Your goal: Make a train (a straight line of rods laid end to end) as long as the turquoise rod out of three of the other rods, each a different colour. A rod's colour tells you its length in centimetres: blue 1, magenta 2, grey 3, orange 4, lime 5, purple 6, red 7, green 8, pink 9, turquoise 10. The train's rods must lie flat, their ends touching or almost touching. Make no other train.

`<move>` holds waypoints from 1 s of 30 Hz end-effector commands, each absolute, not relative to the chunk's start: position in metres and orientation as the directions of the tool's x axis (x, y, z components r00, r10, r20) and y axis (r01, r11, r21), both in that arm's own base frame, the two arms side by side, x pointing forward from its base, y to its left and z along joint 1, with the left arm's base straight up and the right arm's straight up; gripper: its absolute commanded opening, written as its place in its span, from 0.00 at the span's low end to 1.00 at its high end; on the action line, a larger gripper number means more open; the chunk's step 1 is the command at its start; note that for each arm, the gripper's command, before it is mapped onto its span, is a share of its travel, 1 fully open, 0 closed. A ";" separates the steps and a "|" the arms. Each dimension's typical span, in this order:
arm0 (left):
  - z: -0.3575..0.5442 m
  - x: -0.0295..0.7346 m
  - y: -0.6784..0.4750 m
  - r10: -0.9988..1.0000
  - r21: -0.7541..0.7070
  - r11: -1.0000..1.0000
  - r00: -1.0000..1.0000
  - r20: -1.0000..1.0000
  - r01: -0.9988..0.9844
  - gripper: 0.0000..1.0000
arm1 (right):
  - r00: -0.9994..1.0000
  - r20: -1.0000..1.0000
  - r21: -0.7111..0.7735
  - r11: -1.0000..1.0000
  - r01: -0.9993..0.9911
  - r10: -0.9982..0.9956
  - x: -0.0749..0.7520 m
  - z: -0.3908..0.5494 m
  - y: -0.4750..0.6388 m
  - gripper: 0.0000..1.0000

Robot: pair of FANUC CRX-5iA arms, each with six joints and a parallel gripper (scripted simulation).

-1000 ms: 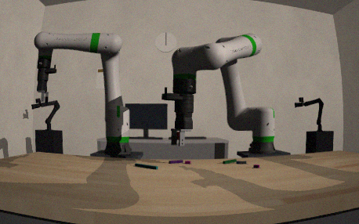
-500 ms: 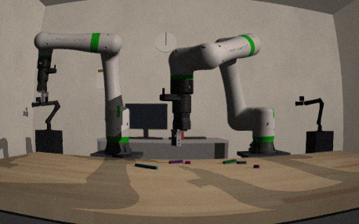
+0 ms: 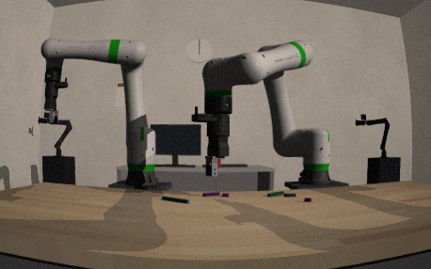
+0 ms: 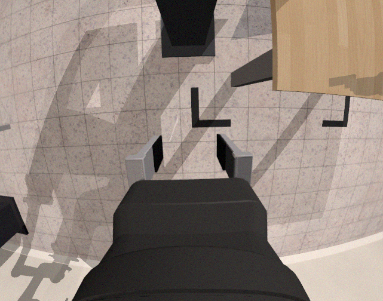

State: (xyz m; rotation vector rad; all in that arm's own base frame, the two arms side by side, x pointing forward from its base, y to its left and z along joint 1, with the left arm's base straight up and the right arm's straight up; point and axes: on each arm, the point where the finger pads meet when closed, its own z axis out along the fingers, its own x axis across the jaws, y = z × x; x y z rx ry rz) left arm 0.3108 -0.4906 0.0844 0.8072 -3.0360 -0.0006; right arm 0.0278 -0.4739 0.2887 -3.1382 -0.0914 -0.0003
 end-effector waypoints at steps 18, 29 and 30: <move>0.064 0.311 -0.491 -0.497 -0.001 0.868 -0.868 0.000 -0.497 0.54 | 0.998 0.000 0.000 -0.998 0.058 0.058 0.028 0.290 -0.474 1.00; 0.050 0.311 -0.491 -0.497 -0.001 0.868 -0.868 0.000 -0.497 0.54 | 0.998 0.000 0.000 -0.998 0.058 0.058 0.028 0.290 -0.474 1.00; 0.048 0.311 -0.491 -0.497 -0.001 0.868 -0.868 0.000 -0.497 0.54 | 0.998 0.000 0.000 -0.998 0.058 0.058 0.028 0.290 -0.474 1.00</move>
